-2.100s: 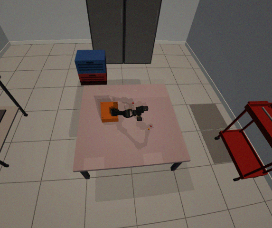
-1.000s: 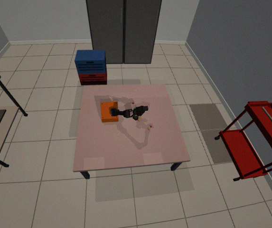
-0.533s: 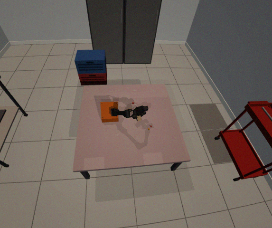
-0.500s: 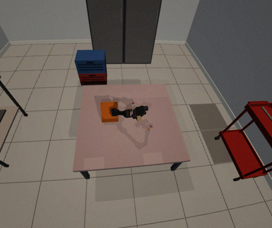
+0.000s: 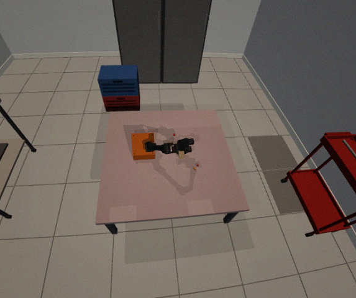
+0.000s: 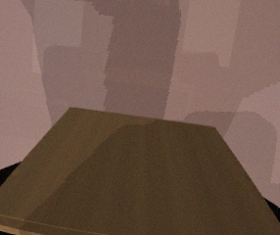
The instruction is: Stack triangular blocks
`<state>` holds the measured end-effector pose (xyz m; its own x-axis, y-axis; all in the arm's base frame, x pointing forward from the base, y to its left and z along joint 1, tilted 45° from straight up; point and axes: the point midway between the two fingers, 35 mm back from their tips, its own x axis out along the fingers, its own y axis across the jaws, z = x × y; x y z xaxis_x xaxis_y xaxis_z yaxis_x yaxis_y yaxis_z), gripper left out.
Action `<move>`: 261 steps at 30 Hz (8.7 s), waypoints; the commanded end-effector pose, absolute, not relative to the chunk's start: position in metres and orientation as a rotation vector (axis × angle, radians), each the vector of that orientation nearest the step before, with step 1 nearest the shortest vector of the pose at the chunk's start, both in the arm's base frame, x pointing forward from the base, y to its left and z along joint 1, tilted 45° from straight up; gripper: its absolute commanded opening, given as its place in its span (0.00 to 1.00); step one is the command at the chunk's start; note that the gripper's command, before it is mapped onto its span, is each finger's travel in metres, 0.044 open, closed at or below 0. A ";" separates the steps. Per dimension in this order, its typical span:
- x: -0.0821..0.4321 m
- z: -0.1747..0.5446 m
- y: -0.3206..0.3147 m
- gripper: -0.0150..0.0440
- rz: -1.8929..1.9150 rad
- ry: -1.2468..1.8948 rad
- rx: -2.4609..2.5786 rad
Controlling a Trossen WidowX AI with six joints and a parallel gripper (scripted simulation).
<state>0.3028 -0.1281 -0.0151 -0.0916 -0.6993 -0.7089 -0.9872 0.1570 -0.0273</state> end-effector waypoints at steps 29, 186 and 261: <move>0.303 -0.015 -0.129 0.25 0.561 1.862 -1.558; 0.305 -0.009 -0.121 1.00 0.576 1.858 -1.553; 0.310 -0.036 -0.115 1.00 0.251 2.158 -1.781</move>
